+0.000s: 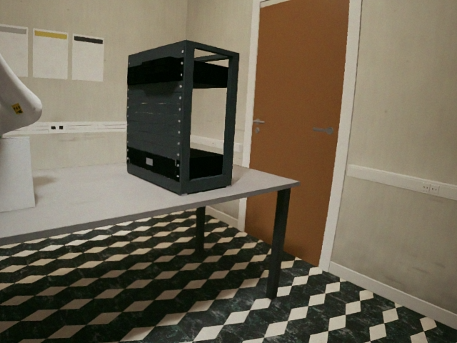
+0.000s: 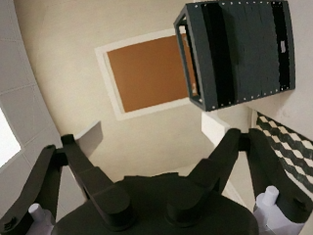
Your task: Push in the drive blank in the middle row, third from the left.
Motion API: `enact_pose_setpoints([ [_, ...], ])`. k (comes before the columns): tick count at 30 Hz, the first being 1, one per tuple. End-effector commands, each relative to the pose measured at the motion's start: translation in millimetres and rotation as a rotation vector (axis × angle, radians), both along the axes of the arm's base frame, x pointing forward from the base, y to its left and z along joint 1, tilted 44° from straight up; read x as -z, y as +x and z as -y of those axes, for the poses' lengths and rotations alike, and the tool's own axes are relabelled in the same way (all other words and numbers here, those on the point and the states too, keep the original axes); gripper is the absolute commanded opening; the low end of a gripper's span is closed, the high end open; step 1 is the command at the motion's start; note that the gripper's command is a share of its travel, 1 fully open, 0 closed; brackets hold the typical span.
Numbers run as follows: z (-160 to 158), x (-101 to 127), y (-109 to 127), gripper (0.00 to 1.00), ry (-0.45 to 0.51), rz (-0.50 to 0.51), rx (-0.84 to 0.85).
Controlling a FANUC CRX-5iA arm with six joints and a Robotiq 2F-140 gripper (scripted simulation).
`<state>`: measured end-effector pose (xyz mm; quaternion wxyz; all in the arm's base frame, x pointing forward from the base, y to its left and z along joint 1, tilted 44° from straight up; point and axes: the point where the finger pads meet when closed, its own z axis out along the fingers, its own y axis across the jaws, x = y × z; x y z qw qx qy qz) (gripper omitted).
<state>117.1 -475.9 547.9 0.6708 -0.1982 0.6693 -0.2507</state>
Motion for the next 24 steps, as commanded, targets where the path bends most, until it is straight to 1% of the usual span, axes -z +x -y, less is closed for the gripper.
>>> enact_pose_setpoints([
  [1, -37.2, -17.0, -9.0, 1.00, -0.032, -0.037, -0.004],
  [7, -85.2, -29.6, -10.5, 1.00, -0.064, -0.101, -0.006],
  [12, -125.6, -33.6, -6.5, 1.00, -0.083, -0.165, -0.007],
  [14, -125.6, -33.6, -6.5, 1.00, -0.083, -0.165, -0.007],
  [17, -158.4, -32.2, 0.4, 1.00, -0.090, -0.227, -0.006],
  [24, -209.7, -19.5, 18.3, 1.00, -0.082, -0.343, -0.001],
])
